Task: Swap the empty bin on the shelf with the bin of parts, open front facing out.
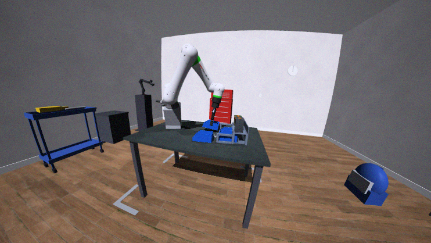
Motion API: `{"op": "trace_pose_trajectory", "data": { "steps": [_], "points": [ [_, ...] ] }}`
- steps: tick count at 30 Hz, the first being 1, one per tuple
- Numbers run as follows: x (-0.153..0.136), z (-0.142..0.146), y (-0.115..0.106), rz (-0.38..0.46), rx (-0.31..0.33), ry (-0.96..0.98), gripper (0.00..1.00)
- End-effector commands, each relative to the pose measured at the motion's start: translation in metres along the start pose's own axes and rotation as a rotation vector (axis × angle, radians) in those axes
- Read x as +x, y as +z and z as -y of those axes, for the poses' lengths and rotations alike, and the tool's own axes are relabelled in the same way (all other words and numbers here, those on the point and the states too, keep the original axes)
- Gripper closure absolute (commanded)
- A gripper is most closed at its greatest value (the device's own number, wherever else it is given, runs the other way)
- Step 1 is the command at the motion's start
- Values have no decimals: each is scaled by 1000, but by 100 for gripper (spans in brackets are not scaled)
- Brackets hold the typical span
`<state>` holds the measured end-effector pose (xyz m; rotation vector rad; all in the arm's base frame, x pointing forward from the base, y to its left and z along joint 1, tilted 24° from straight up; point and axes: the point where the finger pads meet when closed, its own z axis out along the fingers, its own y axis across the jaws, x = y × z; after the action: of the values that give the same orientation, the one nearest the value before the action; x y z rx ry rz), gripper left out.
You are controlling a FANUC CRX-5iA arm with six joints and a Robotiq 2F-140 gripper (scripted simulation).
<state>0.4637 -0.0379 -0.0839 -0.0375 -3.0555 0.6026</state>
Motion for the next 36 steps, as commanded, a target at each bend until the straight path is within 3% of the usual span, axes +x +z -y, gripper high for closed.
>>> {"op": "trace_pose_trajectory", "data": {
  "steps": [1,36],
  "points": [
    [-4,3,-3,-57,1,1,90],
    [-6,3,-4,-70,1,1,90]
  ]
}}
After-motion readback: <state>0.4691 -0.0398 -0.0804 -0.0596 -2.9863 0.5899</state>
